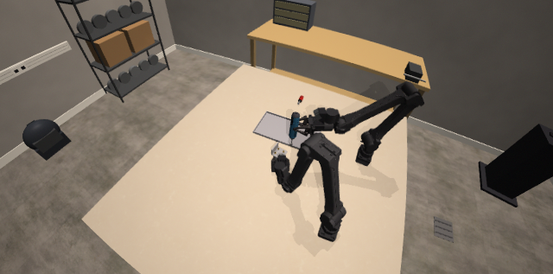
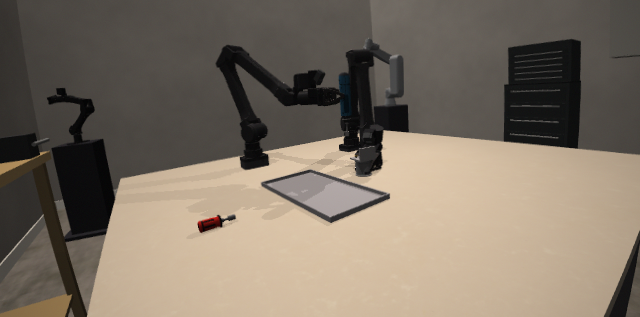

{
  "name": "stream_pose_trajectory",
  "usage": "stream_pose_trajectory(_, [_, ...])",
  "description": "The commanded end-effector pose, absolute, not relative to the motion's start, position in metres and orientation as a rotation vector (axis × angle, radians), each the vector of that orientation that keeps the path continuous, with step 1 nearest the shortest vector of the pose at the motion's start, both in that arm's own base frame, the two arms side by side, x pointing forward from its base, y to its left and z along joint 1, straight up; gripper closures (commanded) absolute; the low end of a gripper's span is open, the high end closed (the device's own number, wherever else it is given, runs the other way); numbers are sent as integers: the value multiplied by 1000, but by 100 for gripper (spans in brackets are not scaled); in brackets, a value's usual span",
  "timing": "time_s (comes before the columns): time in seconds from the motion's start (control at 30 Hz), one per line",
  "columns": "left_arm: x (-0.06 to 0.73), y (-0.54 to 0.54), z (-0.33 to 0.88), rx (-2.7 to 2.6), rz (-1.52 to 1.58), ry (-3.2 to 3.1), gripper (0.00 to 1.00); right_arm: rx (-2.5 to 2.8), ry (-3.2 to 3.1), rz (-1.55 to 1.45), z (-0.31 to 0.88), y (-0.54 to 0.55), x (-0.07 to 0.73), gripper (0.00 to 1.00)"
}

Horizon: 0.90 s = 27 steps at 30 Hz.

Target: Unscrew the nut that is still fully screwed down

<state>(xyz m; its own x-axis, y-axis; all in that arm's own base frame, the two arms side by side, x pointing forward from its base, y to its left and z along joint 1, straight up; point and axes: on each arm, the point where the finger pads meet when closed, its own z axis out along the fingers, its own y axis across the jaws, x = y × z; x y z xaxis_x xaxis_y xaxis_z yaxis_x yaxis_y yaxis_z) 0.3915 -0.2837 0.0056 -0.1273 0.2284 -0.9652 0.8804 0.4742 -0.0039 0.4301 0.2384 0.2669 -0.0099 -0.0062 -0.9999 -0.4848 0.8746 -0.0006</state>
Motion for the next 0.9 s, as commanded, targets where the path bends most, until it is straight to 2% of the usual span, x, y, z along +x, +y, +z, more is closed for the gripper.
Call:
stream_pose_trajectory(0.0, [391,-291,20,978,-751,1587,41,-344,1389,419,343,243,450,58])
stream_pose_trajectory(0.87, [391,-291,20,978,-751,1587,41,-347,1399,418,339,252,466,58])
